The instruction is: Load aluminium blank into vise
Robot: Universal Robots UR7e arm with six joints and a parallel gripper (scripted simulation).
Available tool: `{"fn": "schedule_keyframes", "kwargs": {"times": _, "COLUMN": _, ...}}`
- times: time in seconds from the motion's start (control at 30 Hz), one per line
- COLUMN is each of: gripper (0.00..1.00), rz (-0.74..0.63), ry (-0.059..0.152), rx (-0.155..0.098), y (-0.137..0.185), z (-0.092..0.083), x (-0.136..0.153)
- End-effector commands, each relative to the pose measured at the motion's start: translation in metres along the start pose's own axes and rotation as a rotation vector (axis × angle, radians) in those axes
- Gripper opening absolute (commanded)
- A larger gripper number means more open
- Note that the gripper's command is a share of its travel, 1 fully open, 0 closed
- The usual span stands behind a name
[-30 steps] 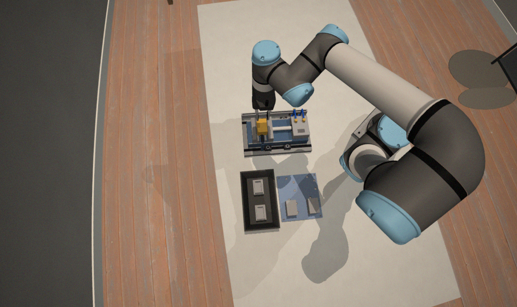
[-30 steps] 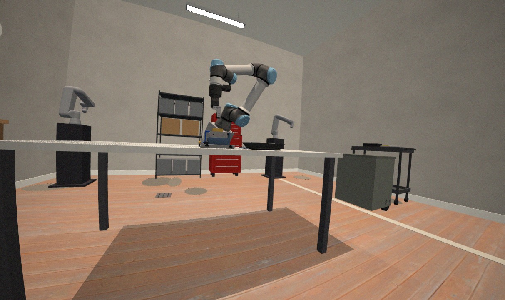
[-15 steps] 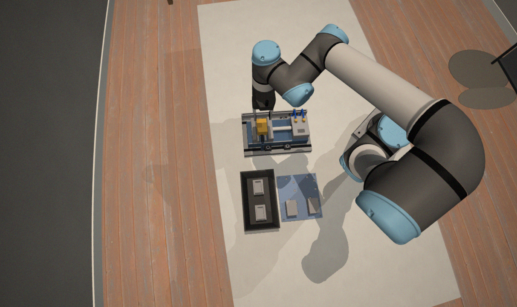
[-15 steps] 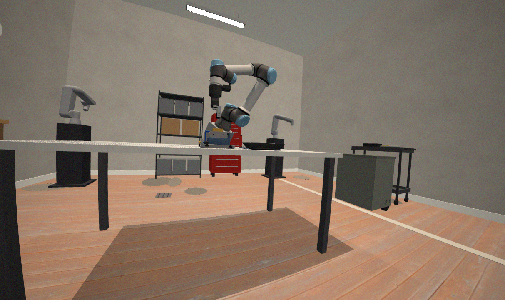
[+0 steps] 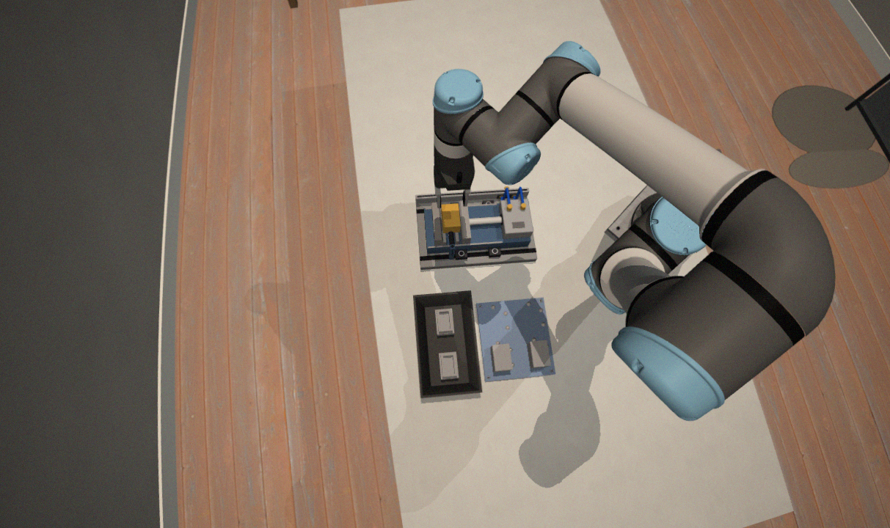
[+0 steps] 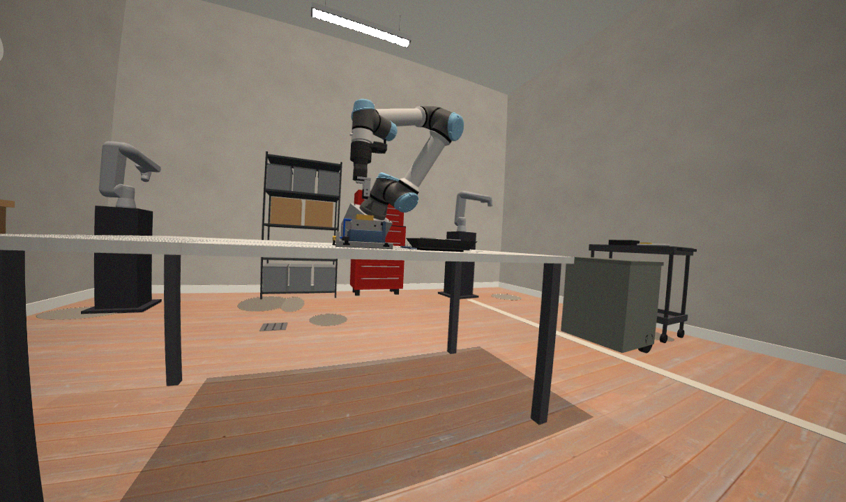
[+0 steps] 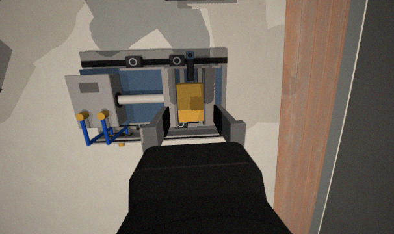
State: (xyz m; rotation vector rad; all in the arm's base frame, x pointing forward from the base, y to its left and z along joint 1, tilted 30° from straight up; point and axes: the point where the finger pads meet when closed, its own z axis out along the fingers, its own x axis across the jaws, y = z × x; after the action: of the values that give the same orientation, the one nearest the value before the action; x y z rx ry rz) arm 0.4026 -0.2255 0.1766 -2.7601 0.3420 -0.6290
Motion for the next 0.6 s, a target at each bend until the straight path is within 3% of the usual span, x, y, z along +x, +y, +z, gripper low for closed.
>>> {"fn": "schedule_keyframes", "kwargs": {"times": 0.0, "gripper": 1.00, "rz": 0.000, "ry": 0.001, "rx": -0.001, "y": 0.000, "z": 0.001, "x": 0.000}}
{"fn": "schedule_keyframes", "kwargs": {"times": 0.57, "gripper": 1.00, "rz": -0.001, "ry": 0.001, "rx": 0.000, "y": 0.000, "z": 0.021, "x": 0.000}}
